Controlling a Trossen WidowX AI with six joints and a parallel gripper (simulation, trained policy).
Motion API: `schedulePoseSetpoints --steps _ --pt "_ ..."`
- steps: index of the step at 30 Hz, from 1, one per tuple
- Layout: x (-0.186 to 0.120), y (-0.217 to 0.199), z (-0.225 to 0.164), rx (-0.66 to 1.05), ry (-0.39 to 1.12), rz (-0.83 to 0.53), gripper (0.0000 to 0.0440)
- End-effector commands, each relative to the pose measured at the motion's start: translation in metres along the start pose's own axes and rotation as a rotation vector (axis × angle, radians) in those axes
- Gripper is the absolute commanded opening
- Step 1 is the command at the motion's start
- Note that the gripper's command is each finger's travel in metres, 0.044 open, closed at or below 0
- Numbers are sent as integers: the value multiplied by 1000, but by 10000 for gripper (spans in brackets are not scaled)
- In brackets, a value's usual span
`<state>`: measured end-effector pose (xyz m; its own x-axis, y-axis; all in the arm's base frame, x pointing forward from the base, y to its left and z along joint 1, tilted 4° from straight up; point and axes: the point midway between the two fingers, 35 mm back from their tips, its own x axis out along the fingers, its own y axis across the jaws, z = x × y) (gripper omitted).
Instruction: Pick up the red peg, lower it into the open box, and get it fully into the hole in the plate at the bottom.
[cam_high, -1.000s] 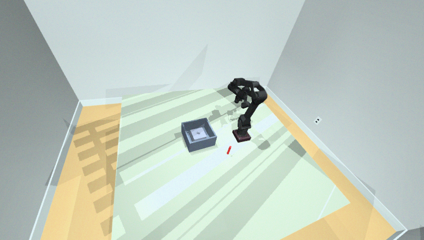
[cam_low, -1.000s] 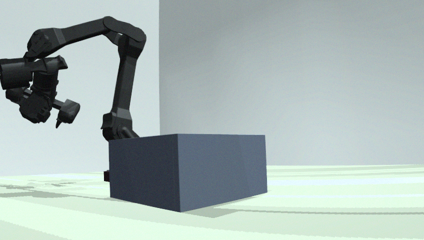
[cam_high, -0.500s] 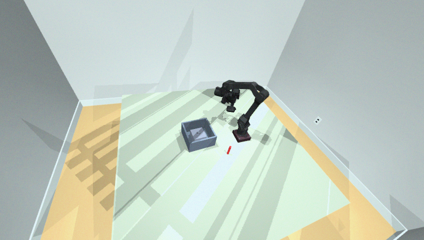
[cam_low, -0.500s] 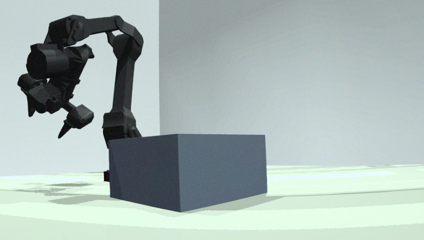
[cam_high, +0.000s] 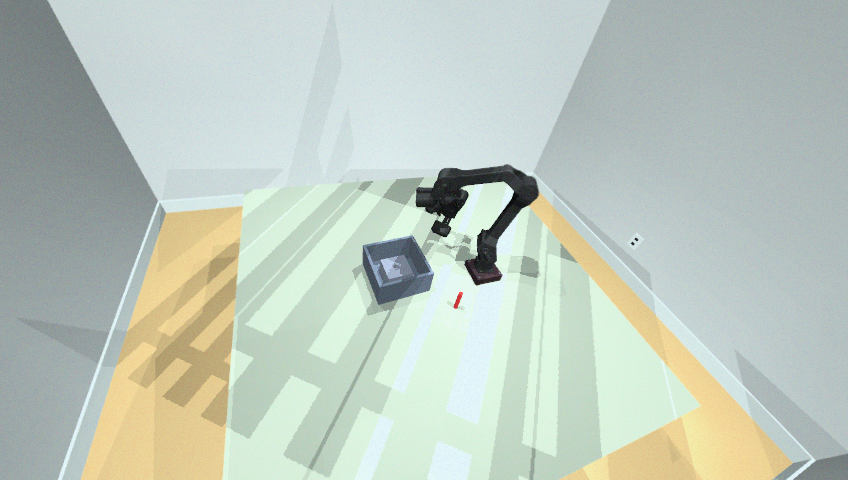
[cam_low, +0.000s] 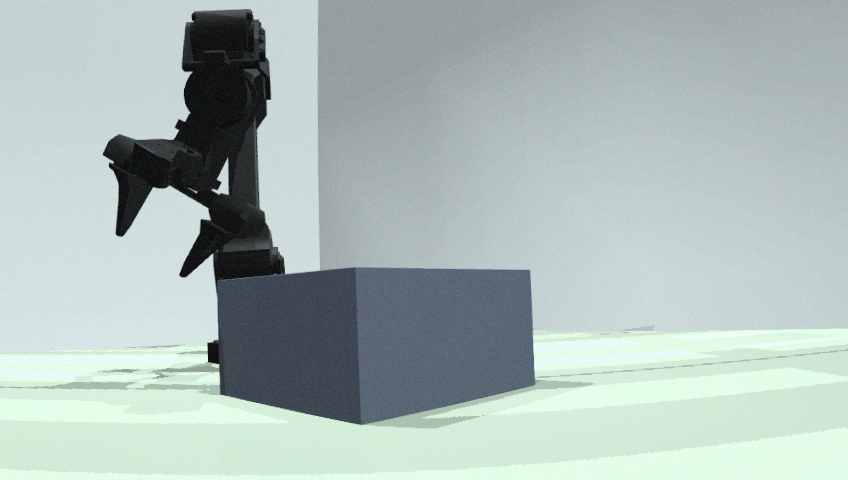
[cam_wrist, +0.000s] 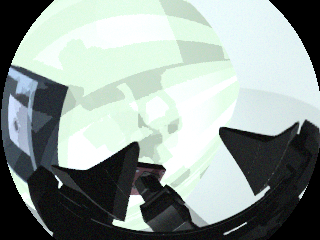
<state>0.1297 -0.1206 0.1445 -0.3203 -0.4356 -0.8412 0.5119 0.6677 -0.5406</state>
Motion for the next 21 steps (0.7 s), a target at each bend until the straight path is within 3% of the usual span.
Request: schedulePoseSetpoints --steps 1,11,21 --pt "-18 29 -2 31 -53 71 440" --pt "-57 91 -26 66 -113 239 440" --pt "-82 144 -74 82 -75 369 440"
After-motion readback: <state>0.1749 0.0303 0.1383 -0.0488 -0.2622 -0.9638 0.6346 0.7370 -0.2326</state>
